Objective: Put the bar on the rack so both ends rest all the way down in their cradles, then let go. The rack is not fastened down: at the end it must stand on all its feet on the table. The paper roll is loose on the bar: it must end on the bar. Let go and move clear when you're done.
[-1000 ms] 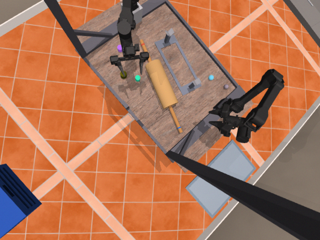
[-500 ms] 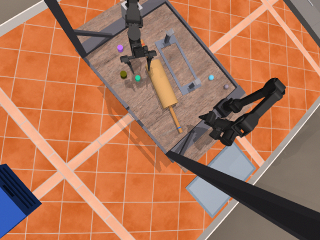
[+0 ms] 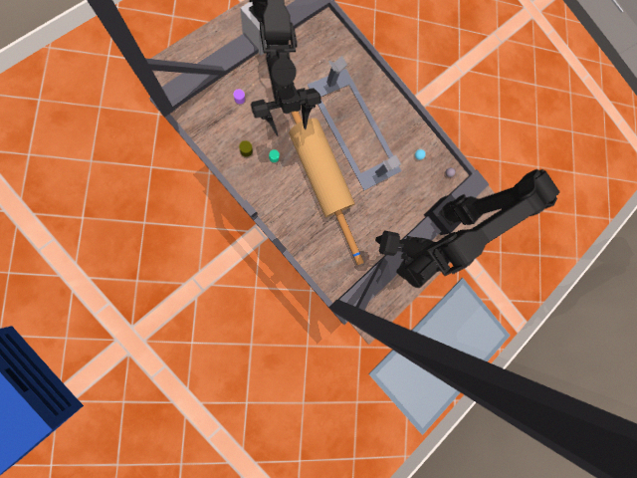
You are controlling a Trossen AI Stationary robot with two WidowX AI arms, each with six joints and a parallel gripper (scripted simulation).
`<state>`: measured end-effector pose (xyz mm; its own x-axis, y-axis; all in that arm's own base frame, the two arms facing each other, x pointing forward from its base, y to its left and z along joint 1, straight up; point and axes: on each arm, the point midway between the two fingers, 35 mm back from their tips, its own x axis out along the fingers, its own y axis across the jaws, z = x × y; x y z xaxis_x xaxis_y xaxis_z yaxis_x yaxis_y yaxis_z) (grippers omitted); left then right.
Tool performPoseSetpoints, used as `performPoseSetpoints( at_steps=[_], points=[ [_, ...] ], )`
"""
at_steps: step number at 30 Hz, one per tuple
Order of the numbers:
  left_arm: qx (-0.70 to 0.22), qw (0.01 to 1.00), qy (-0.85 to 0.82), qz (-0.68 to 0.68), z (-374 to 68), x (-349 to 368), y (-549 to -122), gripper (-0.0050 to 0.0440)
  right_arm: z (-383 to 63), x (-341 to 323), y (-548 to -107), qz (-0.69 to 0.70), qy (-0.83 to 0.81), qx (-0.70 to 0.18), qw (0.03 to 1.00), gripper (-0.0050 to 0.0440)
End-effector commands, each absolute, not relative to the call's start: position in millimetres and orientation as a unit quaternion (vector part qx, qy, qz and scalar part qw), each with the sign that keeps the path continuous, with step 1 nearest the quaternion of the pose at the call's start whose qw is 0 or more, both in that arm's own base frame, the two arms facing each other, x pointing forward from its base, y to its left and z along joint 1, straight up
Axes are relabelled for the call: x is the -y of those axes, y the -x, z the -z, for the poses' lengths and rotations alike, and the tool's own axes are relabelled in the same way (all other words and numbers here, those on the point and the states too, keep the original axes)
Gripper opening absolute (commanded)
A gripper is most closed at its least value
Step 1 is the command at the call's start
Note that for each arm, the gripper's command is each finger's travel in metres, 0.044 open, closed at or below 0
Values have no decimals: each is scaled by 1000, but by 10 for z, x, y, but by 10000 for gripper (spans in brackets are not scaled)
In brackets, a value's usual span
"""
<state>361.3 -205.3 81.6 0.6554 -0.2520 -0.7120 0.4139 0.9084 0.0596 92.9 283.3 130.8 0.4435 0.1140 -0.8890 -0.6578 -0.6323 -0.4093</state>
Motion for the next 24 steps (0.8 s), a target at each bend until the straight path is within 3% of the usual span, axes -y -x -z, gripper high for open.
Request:
performPoseSetpoints(
  at_steps=[1,17,20,24],
  points=[
    [-411,888,-113,174,-797,1812,-3491,400,-1204,-2998,-1063,-533,760,-180,327,400],
    [-546,818,-112,141,-532,1234,-2995,400,-753,-3246,-1500,-636,735,-153,178,400],
    [-606,776,-114,130,-60,1078,-2773,400,-638,-3283,-1614,-663,721,-138,148,400],
    [-611,774,-105,126,-1,1015,-2753,400,-529,-3310,-1724,-687,706,-121,123,400]
  ],
)
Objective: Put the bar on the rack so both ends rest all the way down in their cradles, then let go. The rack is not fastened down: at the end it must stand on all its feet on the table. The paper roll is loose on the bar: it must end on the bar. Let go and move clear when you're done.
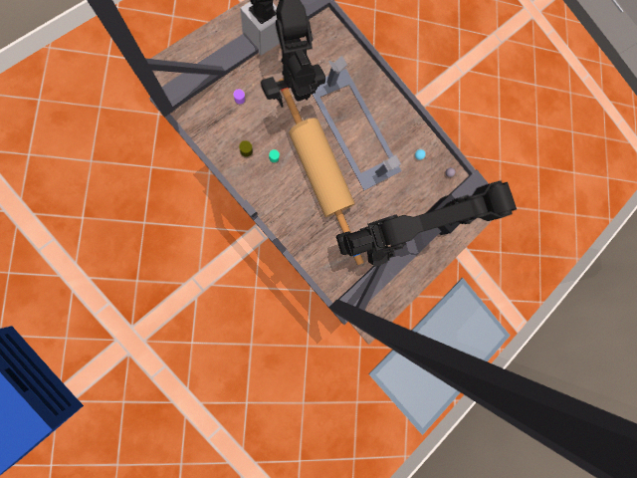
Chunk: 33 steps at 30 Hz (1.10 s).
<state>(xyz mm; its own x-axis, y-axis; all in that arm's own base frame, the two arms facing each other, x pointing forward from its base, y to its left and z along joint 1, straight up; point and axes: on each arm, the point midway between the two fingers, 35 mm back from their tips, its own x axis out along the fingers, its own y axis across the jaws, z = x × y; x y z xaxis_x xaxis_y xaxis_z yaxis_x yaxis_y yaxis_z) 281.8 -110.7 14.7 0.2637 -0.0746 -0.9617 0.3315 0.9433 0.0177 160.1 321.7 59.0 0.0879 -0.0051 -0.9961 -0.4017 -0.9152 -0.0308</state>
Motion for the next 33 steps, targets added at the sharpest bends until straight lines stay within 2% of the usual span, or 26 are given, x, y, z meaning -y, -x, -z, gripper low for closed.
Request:
performPoseSetpoints(
  at_steps=[1,18,33],
  points=[
    [-611,774,-105,126,-1,1015,-2753,400,-529,-3310,-1724,-687,706,-121,123,400],
    [-633,759,-98,117,143,940,-2651,400,-445,-3339,-1797,-697,700,-107,110,400],
    [-634,759,-95,116,510,966,-2709,400,-435,-3325,-1796,-697,700,-109,109,400]
  ],
)
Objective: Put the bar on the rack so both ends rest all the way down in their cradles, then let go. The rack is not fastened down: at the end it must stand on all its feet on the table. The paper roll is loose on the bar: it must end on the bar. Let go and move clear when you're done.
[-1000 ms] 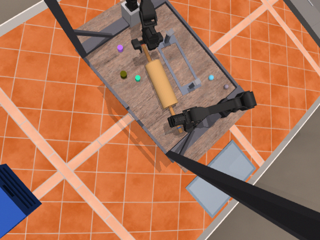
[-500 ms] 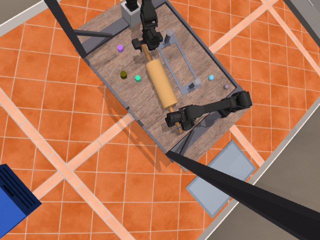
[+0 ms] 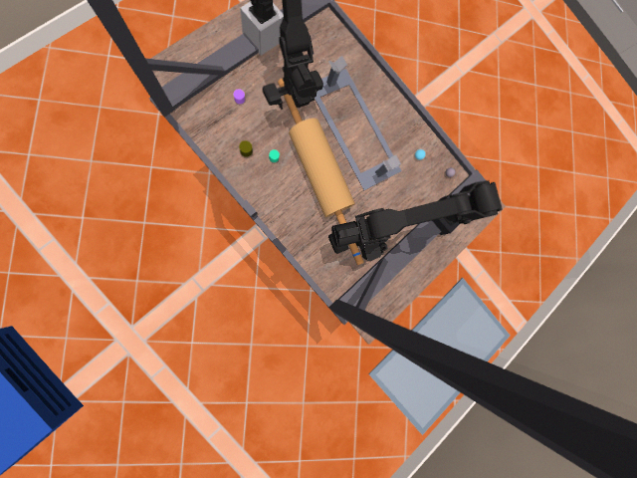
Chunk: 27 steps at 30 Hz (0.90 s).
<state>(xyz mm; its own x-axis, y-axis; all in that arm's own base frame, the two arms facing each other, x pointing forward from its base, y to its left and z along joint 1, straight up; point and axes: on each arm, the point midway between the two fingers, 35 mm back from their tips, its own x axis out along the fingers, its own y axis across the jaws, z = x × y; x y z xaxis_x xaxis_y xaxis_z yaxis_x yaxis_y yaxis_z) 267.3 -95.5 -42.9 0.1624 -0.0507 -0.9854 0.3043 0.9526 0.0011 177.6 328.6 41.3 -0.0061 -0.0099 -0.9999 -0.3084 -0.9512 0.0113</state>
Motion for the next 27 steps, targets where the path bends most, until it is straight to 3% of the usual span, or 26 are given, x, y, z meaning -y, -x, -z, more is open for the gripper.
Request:
performPoseSetpoints(
  at_steps=[1,10,11,27],
  points=[
    [-634,759,-95,116,510,966,-2709,400,-435,-3325,-1796,-697,700,-109,109,400],
    [-632,760,-95,117,593,980,-2748,400,-435,-3325,-1796,-697,700,-109,109,400],
    [-632,761,-94,117,594,980,-2747,50,-437,-3319,-1794,-698,700,-109,109,400],
    [-627,764,-93,117,561,983,-2756,50,-528,-3285,-1791,-695,702,-104,116,400]
  ],
)
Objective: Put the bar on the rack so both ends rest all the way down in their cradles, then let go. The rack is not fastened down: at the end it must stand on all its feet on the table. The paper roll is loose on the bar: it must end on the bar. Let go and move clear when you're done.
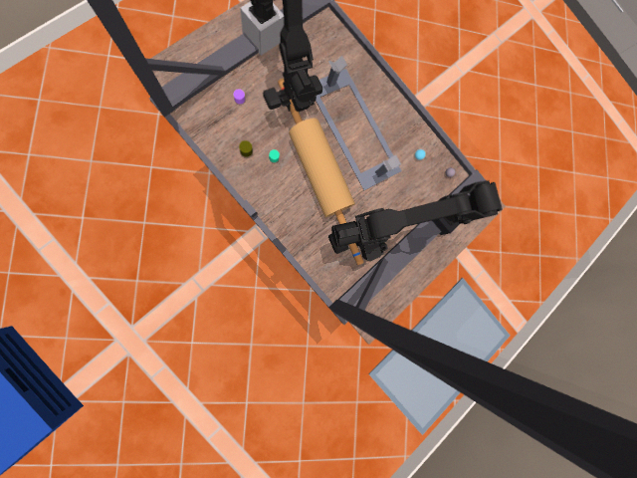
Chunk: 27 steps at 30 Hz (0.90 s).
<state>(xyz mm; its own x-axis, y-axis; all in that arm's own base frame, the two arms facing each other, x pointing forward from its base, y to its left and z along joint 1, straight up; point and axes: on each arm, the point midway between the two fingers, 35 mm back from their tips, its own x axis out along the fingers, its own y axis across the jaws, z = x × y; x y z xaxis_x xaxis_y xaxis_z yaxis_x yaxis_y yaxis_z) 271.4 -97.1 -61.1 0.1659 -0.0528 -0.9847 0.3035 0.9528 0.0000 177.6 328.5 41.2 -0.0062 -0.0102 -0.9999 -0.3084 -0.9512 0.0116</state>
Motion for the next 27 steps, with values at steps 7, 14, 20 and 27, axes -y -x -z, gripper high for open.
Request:
performPoseSetpoints(
  at_steps=[7,14,20,27],
  points=[
    [-626,765,-93,118,535,981,-2753,50,-532,-3280,-1796,-695,702,-104,117,400],
    [-626,765,-93,117,536,982,-2753,50,-325,-3267,-1786,-699,698,-115,106,400],
    [-626,765,-93,118,537,982,-2753,50,-175,-3268,-1786,-699,698,-114,106,400],
    [-626,765,-93,118,537,982,-2753,50,-50,-3277,-1789,-698,699,-112,107,400]
  ],
)
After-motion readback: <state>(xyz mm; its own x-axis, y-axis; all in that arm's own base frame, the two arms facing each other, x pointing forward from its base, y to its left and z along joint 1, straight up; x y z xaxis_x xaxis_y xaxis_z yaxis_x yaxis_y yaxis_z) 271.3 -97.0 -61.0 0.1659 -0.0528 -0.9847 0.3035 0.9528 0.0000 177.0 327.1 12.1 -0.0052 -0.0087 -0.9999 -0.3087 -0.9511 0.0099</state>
